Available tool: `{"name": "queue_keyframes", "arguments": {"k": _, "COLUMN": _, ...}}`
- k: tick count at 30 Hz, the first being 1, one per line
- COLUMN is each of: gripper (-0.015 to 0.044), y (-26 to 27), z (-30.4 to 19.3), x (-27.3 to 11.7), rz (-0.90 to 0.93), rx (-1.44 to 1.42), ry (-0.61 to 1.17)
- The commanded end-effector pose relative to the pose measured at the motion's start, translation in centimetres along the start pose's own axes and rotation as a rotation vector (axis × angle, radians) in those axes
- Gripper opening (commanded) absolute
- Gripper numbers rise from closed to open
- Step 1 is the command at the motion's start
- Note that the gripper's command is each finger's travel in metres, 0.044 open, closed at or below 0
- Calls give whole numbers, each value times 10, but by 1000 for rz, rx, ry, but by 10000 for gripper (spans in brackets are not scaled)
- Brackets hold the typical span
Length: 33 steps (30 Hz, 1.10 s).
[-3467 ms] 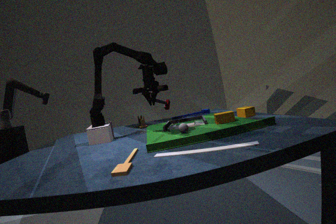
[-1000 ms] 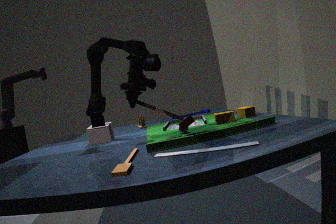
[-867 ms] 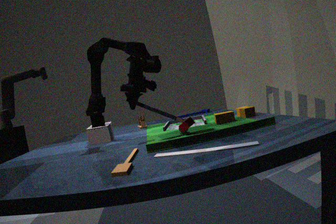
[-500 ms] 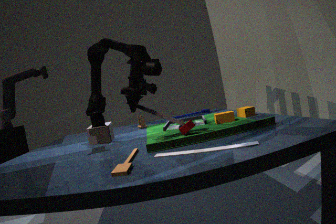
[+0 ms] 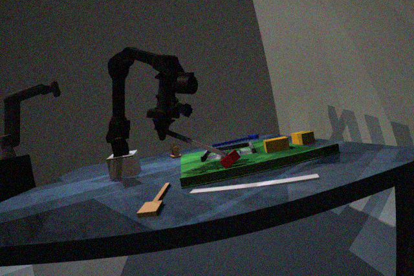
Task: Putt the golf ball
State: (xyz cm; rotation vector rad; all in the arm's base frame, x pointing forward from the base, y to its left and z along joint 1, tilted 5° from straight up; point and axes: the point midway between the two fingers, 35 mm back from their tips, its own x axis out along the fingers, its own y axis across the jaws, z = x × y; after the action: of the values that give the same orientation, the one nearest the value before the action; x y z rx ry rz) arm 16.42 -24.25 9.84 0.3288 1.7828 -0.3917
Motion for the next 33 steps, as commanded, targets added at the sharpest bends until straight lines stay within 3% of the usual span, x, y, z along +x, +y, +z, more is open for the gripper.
{"name": "queue_keyframes", "arguments": {"k": 1, "gripper": 0, "y": -11, "z": 1, "x": -1, "rz": -9, "rx": 0, "ry": -7}}
{"name": "queue_keyframes", "arguments": {"k": 10, "gripper": 0, "y": 1, "z": 2, "x": 0, "rz": -2, "rx": 5, "ry": -3}}
{"name": "queue_keyframes", "arguments": {"k": 20, "gripper": 0, "y": 126, "z": 0, "x": -1, "rz": 2, "rx": -3, "ry": -7}}
{"name": "queue_keyframes", "arguments": {"k": 26, "gripper": 0, "y": 128, "z": -2, "x": -6, "rz": 2, "rx": -3, "ry": -7}}
{"name": "queue_keyframes", "arguments": {"k": 33, "gripper": 0, "y": 128, "z": -9, "x": -37, "rz": 2, "rx": -3, "ry": -7}}
